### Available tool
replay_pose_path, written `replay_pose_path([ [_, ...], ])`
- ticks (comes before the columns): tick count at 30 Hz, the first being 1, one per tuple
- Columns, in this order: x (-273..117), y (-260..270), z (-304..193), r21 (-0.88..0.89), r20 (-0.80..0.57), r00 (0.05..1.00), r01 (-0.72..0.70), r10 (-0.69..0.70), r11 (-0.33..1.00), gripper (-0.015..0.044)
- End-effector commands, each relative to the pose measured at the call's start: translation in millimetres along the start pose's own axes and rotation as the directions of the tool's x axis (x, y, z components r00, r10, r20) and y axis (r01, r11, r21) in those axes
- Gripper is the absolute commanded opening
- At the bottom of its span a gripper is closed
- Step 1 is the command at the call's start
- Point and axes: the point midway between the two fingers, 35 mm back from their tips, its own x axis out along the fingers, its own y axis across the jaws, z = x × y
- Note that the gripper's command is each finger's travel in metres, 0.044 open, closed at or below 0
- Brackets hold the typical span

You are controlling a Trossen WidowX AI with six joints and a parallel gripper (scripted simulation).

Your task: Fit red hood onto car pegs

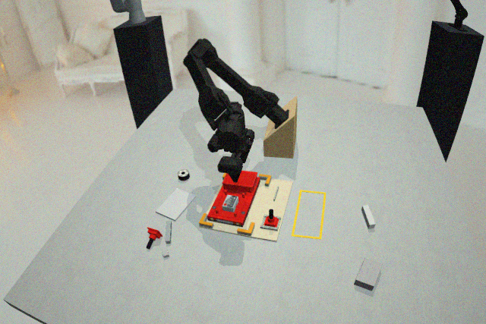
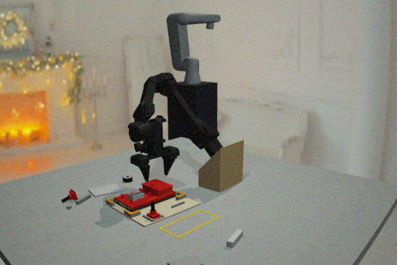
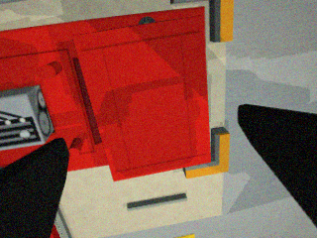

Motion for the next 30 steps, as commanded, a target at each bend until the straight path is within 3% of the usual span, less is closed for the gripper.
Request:
replay_pose_path([
  [1,3.4,-1.4,0.0,-0.006,0.004,1.000,0.003,-0.003,1.000,0.0440],
  [30,21.5,-2.0,0.9,-0.006,0.008,1.000,0.003,-0.003,1.000,0.0440],
])
